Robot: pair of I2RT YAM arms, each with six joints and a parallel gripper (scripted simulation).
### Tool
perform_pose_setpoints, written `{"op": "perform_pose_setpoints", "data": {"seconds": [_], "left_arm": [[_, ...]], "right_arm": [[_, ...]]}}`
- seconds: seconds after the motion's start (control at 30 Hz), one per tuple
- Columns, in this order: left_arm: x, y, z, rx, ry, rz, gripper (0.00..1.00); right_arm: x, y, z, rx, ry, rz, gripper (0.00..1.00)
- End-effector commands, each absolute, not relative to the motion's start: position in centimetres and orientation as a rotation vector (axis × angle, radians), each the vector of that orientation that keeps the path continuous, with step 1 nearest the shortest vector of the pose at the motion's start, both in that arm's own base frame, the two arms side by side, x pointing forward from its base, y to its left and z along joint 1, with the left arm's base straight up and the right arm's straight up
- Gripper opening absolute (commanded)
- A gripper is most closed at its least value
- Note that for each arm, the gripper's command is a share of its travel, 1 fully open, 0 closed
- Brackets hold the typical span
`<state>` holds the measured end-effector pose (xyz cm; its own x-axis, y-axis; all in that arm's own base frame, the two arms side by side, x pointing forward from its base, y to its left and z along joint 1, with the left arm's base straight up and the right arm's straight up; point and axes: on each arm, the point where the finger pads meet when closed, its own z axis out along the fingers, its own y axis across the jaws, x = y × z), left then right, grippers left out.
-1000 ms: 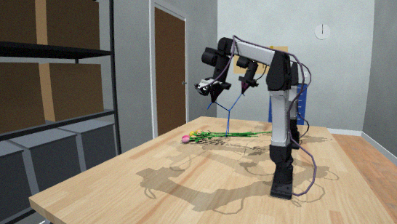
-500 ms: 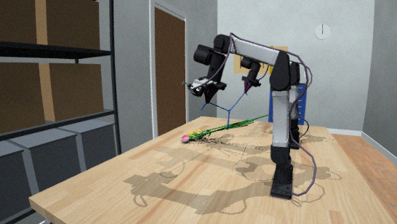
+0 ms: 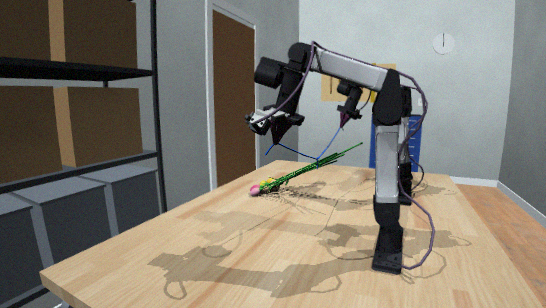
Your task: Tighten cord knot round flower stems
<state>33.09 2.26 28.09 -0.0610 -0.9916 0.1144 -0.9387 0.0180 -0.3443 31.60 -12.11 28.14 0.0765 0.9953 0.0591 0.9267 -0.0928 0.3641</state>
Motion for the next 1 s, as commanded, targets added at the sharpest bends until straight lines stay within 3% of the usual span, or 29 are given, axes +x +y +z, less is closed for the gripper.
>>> {"op": "perform_pose_setpoints", "data": {"seconds": [0.0, 0.5, 0.97], "left_arm": [[33.5, 4.1, 28.8, -1.983, 2.128, -0.515, 0.00], [33.3, 6.3, 29.2, -1.953, 2.095, -0.530, 0.00], [33.2, 5.7, 23.9, -1.963, 2.099, -0.524, 0.00]], "right_arm": [[31.7, -14.1, 29.1, 2.061, 1.944, 0.441, 0.00], [31.3, -16.1, 29.5, 2.030, 1.913, 0.443, 0.00], [31.2, -15.7, 24.1, 2.039, 1.919, 0.437, 0.00]]}}
